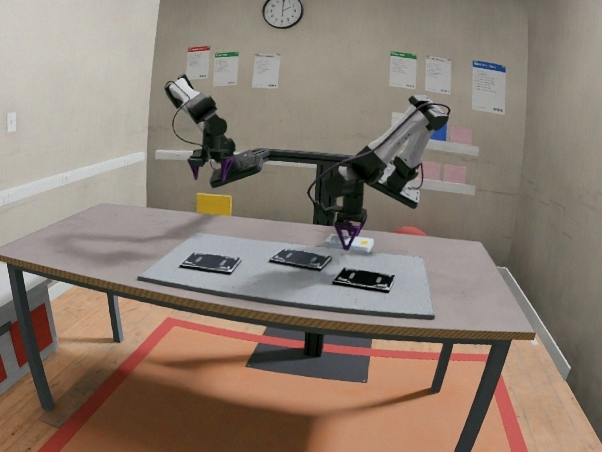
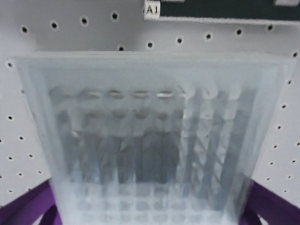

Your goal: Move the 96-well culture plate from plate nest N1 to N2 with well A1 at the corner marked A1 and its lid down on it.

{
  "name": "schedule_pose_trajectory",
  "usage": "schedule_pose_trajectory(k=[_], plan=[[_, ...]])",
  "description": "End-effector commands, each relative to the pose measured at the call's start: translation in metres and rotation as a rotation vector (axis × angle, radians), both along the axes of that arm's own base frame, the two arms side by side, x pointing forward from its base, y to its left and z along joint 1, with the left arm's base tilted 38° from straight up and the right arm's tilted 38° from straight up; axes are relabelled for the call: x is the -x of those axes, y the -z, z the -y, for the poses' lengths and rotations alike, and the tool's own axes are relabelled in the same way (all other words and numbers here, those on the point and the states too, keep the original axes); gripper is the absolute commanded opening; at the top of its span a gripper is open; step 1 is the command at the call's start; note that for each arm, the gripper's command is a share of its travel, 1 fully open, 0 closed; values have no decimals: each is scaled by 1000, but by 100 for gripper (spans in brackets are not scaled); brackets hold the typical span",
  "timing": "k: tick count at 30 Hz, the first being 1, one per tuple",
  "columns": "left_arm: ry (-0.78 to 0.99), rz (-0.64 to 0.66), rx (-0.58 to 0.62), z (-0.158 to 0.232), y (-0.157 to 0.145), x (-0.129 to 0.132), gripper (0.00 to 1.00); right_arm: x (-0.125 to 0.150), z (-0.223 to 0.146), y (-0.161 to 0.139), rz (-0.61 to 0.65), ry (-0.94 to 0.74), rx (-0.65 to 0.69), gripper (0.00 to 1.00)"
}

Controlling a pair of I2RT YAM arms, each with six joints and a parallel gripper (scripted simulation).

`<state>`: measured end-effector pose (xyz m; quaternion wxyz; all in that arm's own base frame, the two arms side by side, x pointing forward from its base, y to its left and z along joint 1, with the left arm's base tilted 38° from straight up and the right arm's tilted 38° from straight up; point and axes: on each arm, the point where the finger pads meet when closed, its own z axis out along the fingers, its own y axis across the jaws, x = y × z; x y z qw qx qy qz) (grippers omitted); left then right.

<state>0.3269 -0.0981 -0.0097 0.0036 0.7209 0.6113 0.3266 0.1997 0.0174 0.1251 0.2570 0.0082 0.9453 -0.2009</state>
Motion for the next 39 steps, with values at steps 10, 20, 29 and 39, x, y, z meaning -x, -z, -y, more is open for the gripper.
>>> schedule_pose_trajectory(k=[10, 20, 29, 39], plan=[[11, 10, 16, -30, -34, -19, 0, 0, -1, -2, 3, -8, -1, 100], [12, 19, 18, -48, -52, -30, 0, 0, -1, -2, 3, -8, -1, 100], [20, 6, 6, -45, -43, -28, 0, 0, -1, -2, 3, -8, -1, 100], [31, -13, 4, -42, -41, -28, 0, 0, -1, -2, 3, -8, -1, 100]])
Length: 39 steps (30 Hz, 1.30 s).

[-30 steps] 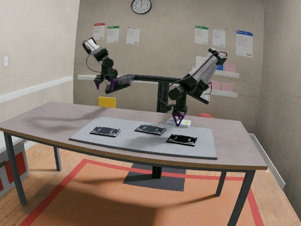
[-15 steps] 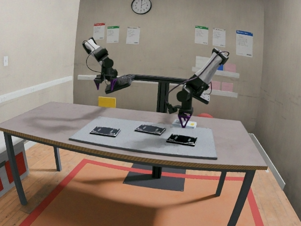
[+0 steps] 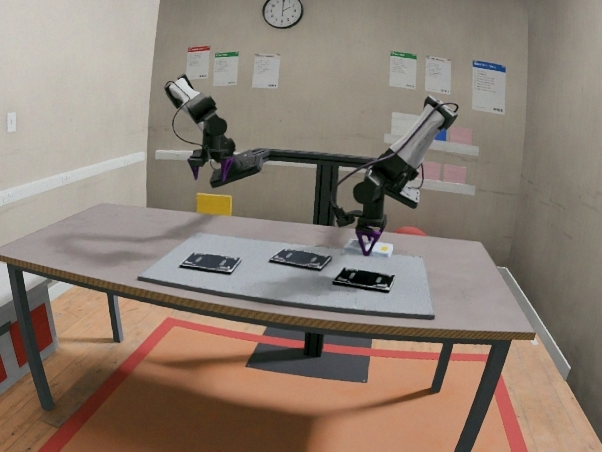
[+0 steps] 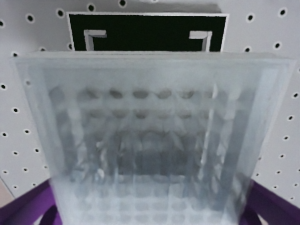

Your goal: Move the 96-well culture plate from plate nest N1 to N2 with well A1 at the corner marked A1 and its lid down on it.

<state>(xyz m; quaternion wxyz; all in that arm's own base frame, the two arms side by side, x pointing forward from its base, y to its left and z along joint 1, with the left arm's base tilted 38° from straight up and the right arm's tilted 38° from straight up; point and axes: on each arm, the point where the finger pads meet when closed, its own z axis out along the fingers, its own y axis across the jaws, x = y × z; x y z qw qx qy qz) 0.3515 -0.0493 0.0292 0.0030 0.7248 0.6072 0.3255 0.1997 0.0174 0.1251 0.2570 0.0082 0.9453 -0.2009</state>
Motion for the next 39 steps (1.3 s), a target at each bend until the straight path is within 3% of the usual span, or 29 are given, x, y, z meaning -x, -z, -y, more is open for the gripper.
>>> schedule_pose_trajectory(k=[1, 21, 39], plan=[[19, -10, 6, 7, -1, -4, 0, 0, -1, -2, 3, -8, -1, 100], [9, 11, 8, 5, -5, -4, 0, 0, -1, -2, 3, -8, -1, 100], [2, -11, 6, -10, 22, -15, 0, 0, -1, -2, 3, -8, -1, 100]])
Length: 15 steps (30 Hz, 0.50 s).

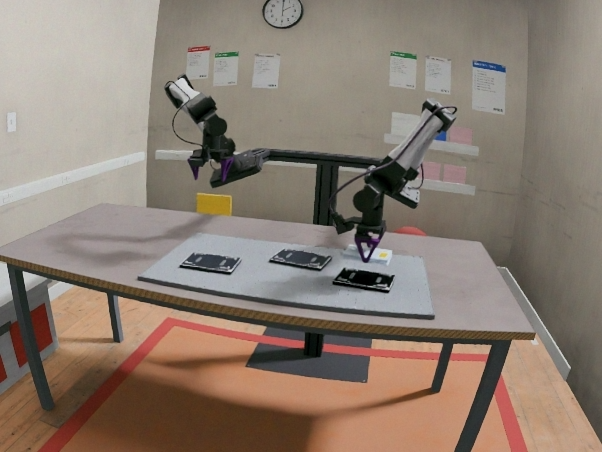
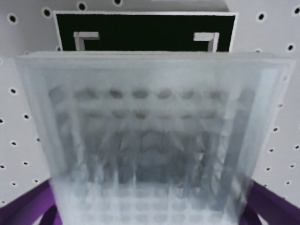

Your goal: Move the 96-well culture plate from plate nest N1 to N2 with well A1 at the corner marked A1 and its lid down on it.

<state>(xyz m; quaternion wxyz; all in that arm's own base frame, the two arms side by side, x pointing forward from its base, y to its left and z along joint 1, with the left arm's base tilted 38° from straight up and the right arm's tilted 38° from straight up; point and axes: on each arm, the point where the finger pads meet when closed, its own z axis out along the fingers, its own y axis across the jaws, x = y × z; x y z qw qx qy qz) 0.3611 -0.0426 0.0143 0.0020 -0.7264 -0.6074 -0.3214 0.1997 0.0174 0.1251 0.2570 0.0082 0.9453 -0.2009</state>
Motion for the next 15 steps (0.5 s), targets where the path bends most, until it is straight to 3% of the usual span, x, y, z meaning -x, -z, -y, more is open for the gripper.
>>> schedule_pose_trajectory(k=[1, 15], plan=[[3, 1, 7, -4, 9, -6, 0, 0, -1, -2, 3, -8, -1, 100], [3, 7, 10, -11, 23, -18, 0, 0, -1, -2, 3, -8, -1, 100]])
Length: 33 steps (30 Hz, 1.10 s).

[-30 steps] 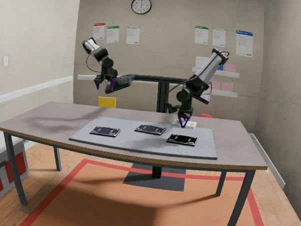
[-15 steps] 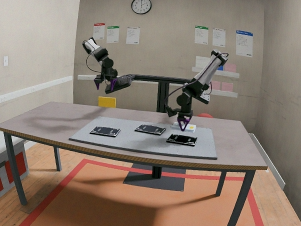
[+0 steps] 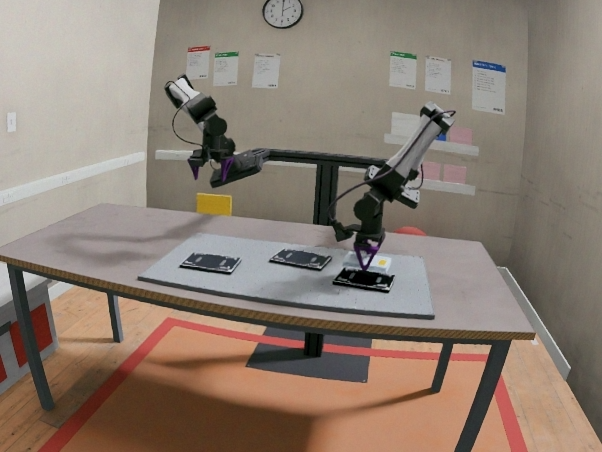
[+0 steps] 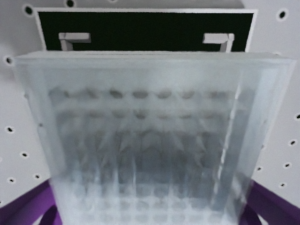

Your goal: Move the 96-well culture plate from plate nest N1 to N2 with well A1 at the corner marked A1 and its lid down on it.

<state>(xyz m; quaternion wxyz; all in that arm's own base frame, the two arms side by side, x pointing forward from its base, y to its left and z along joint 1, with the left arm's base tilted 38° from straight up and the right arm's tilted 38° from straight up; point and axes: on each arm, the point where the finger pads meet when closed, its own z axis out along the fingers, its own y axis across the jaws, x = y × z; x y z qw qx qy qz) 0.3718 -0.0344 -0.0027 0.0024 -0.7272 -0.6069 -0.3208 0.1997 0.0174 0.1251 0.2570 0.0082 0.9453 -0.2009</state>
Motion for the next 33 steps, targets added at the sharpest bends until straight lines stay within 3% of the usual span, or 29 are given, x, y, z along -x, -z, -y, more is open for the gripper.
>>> schedule_pose_trajectory(k=[1, 20, 33], plan=[[2, 10, 11, -3, 7, -8, 0, 0, -1, -2, 3, -8, -1, 100], [5, 38, 18, -9, 14, -27, 0, 0, -1, -2, 3, -8, -1, 100], [3, 36, 16, -11, 14, -20, 0, 0, -1, -2, 3, -8, -1, 100]])
